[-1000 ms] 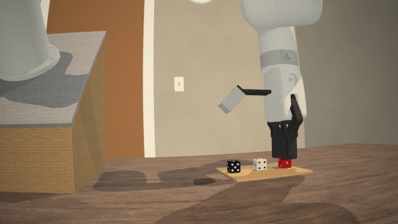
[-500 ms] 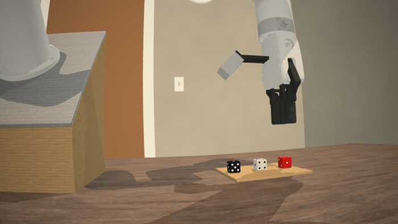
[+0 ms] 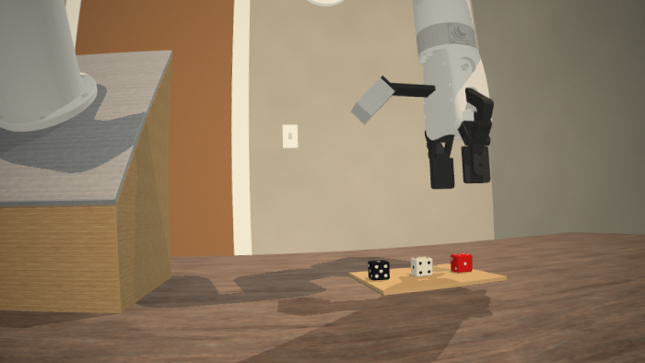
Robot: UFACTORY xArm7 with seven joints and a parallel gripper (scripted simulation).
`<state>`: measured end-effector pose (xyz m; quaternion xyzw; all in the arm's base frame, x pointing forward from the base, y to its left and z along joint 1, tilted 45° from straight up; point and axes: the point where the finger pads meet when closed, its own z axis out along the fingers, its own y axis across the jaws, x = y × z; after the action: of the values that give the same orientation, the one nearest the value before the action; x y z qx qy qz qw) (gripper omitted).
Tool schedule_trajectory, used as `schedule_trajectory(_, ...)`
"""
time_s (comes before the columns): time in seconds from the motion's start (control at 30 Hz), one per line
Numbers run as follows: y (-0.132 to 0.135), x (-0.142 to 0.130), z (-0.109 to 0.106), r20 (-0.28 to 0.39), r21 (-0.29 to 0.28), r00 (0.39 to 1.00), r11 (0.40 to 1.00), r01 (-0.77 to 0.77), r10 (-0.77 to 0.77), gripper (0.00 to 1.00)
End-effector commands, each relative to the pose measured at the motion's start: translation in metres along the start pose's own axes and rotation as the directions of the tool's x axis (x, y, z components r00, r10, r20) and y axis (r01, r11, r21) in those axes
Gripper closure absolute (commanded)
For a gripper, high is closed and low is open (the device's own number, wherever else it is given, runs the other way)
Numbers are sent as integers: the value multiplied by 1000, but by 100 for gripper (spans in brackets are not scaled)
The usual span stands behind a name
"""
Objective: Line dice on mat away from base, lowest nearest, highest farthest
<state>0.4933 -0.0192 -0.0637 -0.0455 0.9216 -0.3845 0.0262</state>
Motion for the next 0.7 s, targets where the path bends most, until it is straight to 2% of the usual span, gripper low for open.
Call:
schedule_trajectory(0.0,1,-1,-2,5,-3,1000,1000,0,0,0)
schedule_trajectory(0.53,1,-1,-5,5,-3,1000,1000,0,0,0)
schedule_trajectory(0.67,1,-1,-16,5,-3,1000,1000,0,0,0)
